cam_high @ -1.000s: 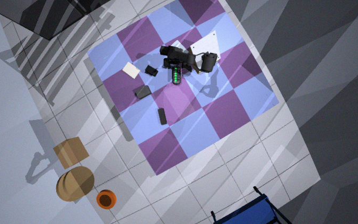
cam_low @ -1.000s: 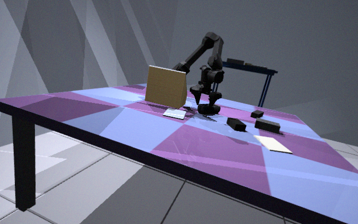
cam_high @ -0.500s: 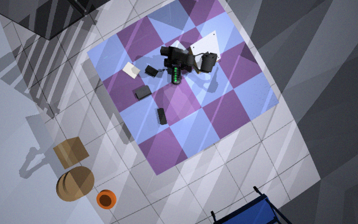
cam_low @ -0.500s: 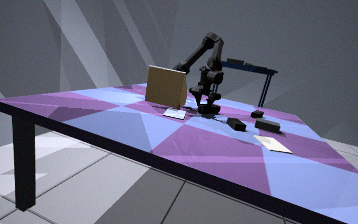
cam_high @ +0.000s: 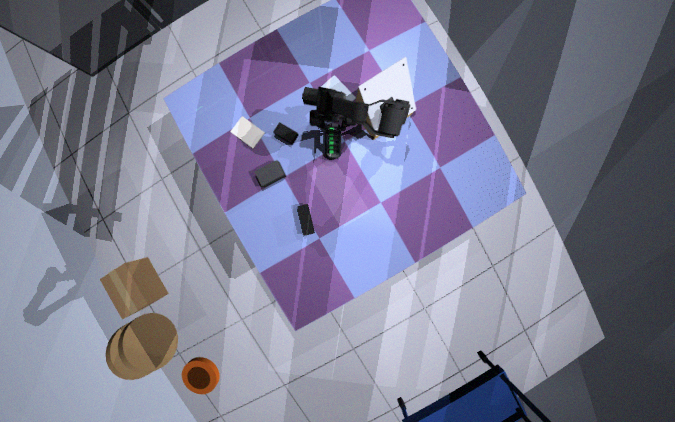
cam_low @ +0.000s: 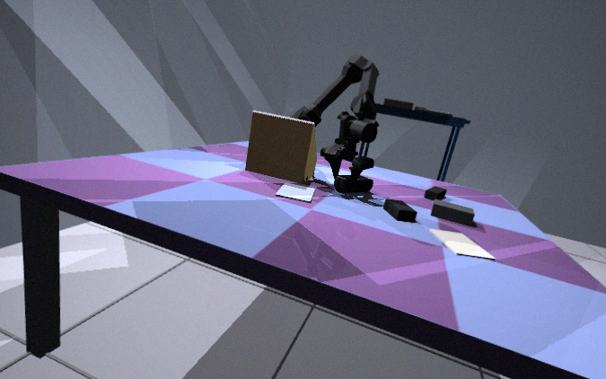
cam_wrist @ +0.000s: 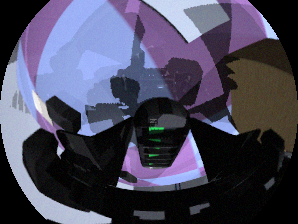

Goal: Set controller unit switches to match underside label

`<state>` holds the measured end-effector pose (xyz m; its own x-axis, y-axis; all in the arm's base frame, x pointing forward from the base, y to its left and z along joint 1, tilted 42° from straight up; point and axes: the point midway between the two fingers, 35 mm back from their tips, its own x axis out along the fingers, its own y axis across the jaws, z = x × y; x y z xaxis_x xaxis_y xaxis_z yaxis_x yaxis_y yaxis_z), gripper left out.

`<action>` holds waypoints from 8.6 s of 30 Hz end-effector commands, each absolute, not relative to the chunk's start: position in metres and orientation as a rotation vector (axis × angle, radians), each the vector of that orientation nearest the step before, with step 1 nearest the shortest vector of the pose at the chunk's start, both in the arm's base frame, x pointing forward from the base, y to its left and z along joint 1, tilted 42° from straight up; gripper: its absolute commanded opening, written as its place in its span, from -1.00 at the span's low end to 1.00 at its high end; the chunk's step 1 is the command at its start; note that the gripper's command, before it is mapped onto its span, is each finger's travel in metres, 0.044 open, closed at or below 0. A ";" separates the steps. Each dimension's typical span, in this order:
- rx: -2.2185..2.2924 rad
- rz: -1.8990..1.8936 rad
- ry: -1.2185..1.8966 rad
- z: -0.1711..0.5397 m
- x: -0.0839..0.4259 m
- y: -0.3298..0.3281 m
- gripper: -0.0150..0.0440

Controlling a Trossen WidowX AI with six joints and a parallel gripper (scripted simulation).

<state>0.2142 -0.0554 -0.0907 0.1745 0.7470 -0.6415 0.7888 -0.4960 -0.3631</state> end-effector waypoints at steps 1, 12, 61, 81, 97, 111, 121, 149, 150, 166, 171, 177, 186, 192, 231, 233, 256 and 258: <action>2.371 -1.238 1.543 -0.088 0.216 -0.057 0.65; 2.363 -1.246 1.540 -0.082 0.217 -0.060 0.65; 2.264 -1.341 1.512 -0.044 0.229 -0.069 0.65; 2.225 -1.375 1.500 -0.029 0.235 -0.070 0.65; 2.200 -1.397 1.493 -0.020 0.239 -0.069 0.65; 2.175 -1.418 1.485 -0.010 0.242 -0.066 0.65; 2.161 -1.430 1.481 -0.004 0.245 -0.066 0.65; 2.118 -1.466 1.467 0.014 0.255 -0.062 0.65; 2.116 -1.467 1.466 0.014 0.255 -0.062 0.65; 2.091 -1.487 1.458 0.023 0.261 -0.060 0.65; 2.083 -1.493 1.456 0.025 0.262 -0.059 0.65; 2.075 -1.500 1.453 0.028 0.264 -0.057 0.65; 2.060 -1.511 1.448 0.035 0.267 -0.053 0.65; 2.049 -1.520 1.445 0.039 0.269 -0.051 0.65; 1.967 -1.579 1.417 0.063 0.289 -0.037 0.65; 1.962 -1.583 1.415 0.064 0.290 -0.036 0.65; 1.947 -1.593 1.410 0.076 0.301 -0.027 0.65; 1.950 -1.590 1.411 0.077 0.302 -0.026 0.65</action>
